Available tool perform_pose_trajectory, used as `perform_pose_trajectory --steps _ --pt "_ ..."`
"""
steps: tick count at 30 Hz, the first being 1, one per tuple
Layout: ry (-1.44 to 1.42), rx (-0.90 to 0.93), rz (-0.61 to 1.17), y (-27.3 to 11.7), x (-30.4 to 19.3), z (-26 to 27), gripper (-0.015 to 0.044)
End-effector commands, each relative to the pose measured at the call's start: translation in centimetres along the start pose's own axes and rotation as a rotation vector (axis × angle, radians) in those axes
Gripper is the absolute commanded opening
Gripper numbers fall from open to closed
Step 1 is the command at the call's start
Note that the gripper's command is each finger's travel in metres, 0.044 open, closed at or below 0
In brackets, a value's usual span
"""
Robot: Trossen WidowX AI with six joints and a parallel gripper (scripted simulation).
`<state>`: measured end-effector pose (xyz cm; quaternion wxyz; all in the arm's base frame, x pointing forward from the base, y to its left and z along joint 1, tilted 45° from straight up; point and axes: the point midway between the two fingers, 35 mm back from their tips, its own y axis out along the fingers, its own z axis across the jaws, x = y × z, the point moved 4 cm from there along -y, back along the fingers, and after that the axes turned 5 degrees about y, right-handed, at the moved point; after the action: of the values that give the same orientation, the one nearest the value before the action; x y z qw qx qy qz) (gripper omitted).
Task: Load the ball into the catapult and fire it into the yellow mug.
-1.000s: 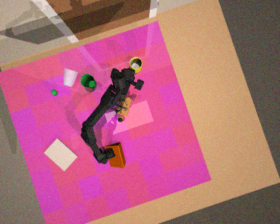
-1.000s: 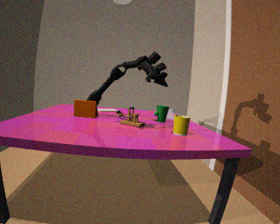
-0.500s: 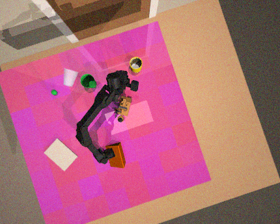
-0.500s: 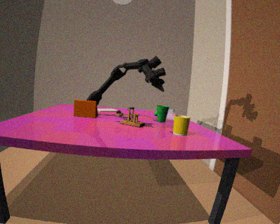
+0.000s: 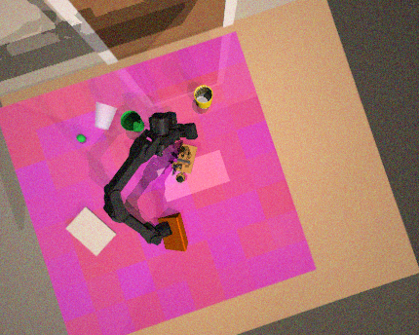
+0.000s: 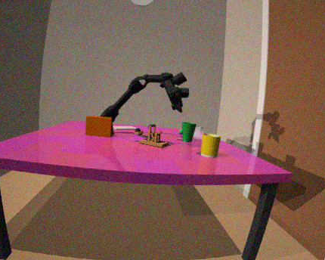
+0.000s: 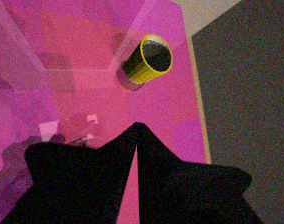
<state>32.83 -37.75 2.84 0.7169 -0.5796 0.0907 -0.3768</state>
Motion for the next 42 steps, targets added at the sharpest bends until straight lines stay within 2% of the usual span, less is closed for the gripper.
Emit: perform_pose_trajectory --steps 1,22,42 --pt "-0.096 -0.021 0.049 -0.4 -1.1 0.9 0.0" --pt "-0.675 -0.043 0.366 -2.3 -7.7 5.4 0.0" --pt "-1.244 0.081 0.7 -5.6 -14.6 8.5 0.0"
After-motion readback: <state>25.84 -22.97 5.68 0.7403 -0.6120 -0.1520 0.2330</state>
